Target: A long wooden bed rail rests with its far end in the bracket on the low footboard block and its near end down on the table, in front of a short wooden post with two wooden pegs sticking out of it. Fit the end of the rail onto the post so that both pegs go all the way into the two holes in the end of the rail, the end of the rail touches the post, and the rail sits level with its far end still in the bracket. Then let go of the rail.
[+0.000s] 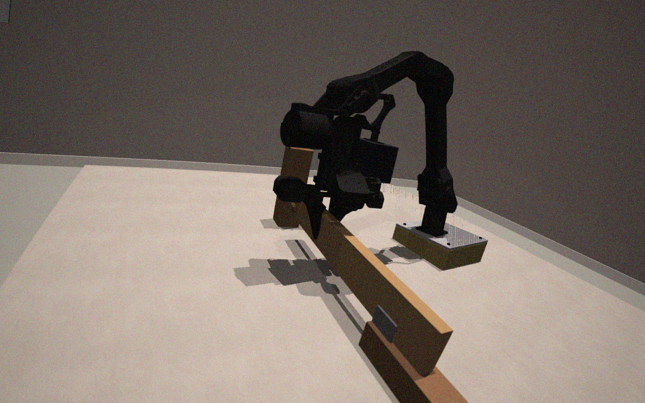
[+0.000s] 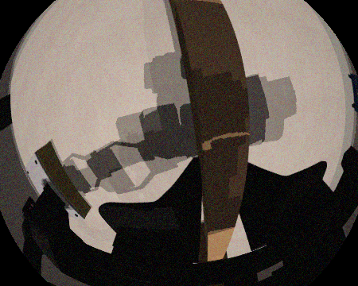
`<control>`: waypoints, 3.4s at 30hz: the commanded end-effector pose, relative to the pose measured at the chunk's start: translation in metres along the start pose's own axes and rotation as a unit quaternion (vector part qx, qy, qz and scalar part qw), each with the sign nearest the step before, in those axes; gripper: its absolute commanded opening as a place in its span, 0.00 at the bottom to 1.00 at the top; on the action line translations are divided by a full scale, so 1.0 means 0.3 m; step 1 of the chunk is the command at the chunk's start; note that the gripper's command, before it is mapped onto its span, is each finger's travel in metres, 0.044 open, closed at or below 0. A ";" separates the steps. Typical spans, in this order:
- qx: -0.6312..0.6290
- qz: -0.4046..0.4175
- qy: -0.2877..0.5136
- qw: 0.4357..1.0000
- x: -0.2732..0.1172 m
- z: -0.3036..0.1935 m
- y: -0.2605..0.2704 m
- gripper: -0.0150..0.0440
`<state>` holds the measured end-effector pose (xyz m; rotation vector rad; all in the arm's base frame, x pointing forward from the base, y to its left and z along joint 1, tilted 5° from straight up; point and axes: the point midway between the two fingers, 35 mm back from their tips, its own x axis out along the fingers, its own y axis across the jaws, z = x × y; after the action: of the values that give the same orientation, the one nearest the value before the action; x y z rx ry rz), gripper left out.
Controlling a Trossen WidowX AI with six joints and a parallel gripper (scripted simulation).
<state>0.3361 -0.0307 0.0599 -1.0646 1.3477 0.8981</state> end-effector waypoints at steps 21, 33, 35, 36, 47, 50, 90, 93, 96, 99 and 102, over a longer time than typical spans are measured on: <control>0.001 -0.001 -0.001 1.000 0.000 -0.007 -0.002 0.25; 0.001 -0.001 -0.001 1.000 -0.003 -0.019 -0.001 0.25; 0.001 -0.001 -0.001 1.000 -0.003 -0.021 -0.001 0.25; 0.001 -0.001 -0.001 1.000 -0.003 -0.022 -0.001 0.25; 0.001 -0.001 -0.001 1.000 -0.002 -0.034 -0.002 0.25; 0.001 -0.001 -0.001 1.000 -0.001 -0.037 -0.002 0.25; 0.001 -0.001 0.000 1.000 -0.003 -0.078 -0.003 0.25; 0.001 -0.001 0.000 1.000 -0.002 -0.081 -0.002 0.25; 0.001 -0.001 0.000 1.000 -0.002 -0.084 -0.002 0.25; 0.001 -0.001 0.000 1.000 -0.001 -0.087 -0.002 0.25; 0.001 -0.001 0.000 1.000 0.000 -0.090 -0.002 0.25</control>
<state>0.3287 -0.0555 0.0616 -1.0607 1.3495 0.8928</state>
